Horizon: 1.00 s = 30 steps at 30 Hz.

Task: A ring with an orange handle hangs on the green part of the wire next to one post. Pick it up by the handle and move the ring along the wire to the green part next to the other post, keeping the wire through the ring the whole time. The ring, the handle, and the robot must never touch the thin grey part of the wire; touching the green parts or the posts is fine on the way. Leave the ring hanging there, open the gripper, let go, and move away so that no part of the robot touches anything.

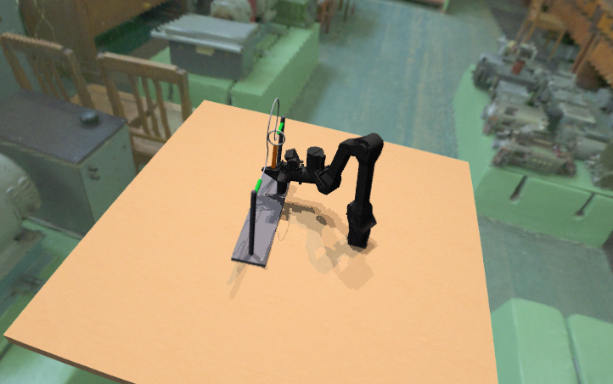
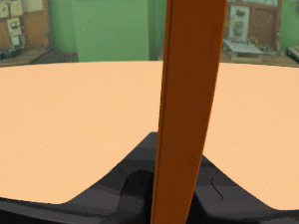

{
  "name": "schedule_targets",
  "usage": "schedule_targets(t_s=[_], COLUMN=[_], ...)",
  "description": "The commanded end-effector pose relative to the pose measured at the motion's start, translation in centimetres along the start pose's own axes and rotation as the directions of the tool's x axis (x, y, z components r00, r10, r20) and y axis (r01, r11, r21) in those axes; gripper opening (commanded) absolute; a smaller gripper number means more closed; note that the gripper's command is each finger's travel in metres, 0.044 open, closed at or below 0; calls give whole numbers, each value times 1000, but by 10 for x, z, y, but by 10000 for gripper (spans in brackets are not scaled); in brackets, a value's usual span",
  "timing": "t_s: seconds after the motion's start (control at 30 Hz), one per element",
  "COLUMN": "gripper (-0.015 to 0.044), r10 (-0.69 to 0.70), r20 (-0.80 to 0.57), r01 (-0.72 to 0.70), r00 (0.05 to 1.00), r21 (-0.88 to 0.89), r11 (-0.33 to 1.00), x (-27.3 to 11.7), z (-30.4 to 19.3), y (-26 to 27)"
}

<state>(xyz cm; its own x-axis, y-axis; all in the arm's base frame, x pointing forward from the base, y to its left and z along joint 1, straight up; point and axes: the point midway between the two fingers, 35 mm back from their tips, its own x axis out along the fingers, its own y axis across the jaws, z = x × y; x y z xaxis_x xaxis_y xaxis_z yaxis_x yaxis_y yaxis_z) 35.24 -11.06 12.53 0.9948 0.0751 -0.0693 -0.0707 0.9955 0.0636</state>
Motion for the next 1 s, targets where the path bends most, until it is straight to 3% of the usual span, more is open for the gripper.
schedule_targets(t_s=[0.0,0.6,0.97], gripper=[-150,-150,-150], r10=[0,26,83], r20=[5,10,-65], r01=[0,-28,-42], r00=[1000,1000,994], r21=[37,345,475], r11=[999,938,879], x=[0,-1,-13], z=[1,12,22], y=[8,66,89])
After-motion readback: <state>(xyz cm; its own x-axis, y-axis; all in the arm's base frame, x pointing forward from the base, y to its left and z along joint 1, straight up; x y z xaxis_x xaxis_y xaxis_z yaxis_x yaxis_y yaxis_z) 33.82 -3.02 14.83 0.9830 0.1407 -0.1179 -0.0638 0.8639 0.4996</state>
